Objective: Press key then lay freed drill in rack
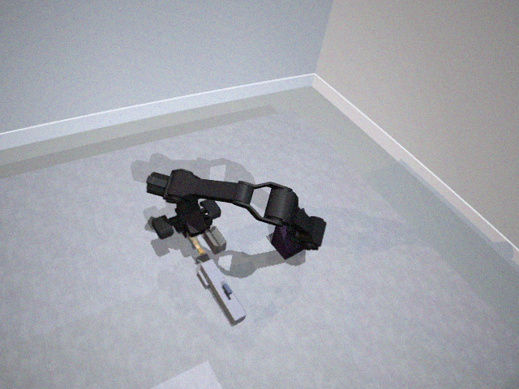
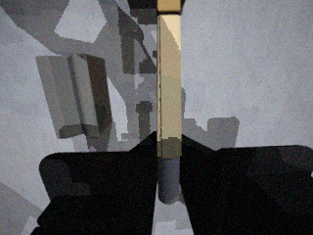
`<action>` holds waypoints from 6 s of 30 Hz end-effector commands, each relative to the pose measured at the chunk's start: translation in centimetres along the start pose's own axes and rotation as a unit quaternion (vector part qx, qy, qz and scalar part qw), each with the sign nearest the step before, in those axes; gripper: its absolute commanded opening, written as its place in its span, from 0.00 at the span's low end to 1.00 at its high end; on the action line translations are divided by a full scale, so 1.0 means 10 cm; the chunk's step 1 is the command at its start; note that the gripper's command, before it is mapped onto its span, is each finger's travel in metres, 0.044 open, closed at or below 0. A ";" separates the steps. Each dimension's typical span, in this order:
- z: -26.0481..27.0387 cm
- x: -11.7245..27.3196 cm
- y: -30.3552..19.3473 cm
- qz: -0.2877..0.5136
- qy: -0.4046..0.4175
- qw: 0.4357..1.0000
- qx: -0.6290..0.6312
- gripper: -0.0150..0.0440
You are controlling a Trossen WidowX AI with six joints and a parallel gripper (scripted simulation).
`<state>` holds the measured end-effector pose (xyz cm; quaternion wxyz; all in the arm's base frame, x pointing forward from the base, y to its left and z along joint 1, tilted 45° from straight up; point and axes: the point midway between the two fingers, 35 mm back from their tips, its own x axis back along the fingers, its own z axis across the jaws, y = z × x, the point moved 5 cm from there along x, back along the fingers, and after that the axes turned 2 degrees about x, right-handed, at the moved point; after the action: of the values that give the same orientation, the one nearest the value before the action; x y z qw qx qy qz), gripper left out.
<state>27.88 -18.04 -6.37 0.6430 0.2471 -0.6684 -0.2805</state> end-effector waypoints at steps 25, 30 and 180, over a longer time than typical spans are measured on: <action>0.01 0.13 -0.01 0.002 0.000 1.000 0.002 0.25; 0.01 0.14 -0.01 0.002 0.000 1.000 0.002 0.25; 1.15 1.72 -0.71 0.026 -0.366 0.638 -0.677 1.00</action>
<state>17.75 -29.78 -2.30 0.5312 -0.2243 -0.5886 -0.5666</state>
